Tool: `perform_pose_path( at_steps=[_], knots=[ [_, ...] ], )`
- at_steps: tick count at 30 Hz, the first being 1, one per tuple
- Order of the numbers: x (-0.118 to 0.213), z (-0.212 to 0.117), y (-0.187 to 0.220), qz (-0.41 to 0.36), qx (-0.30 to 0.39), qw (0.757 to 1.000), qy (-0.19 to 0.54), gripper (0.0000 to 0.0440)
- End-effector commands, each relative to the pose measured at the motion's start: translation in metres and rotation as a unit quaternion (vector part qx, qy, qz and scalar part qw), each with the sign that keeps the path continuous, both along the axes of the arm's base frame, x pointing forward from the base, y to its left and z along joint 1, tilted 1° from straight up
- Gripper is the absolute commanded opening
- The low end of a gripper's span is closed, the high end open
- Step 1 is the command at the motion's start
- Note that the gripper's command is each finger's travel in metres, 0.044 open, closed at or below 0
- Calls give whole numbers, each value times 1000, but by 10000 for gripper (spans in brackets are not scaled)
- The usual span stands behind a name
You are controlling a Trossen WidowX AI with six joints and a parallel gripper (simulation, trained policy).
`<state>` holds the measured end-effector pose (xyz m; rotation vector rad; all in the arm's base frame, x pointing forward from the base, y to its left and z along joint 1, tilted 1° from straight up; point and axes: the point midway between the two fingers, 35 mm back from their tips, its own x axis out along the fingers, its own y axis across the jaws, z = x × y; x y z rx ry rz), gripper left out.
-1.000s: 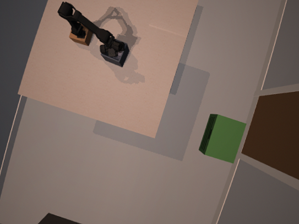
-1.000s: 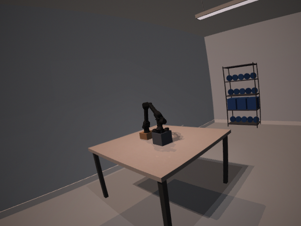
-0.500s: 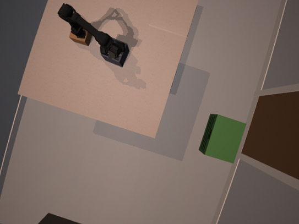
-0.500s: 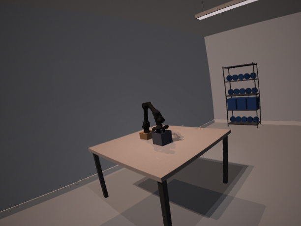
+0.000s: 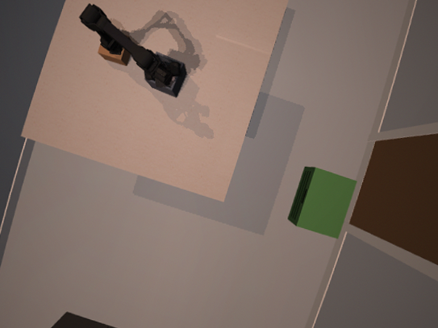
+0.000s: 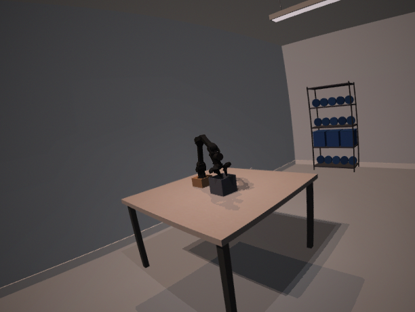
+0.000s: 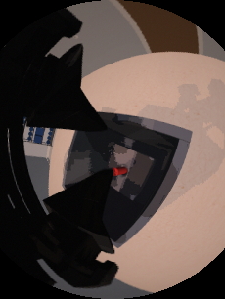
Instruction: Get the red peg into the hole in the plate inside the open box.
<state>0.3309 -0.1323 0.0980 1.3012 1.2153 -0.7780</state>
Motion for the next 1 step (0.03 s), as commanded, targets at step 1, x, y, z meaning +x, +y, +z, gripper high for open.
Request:
perform_pose_path(
  at_steps=[1],
  knots=[
    [6,14,-5,1,3,1000,-24,226]
  ],
)
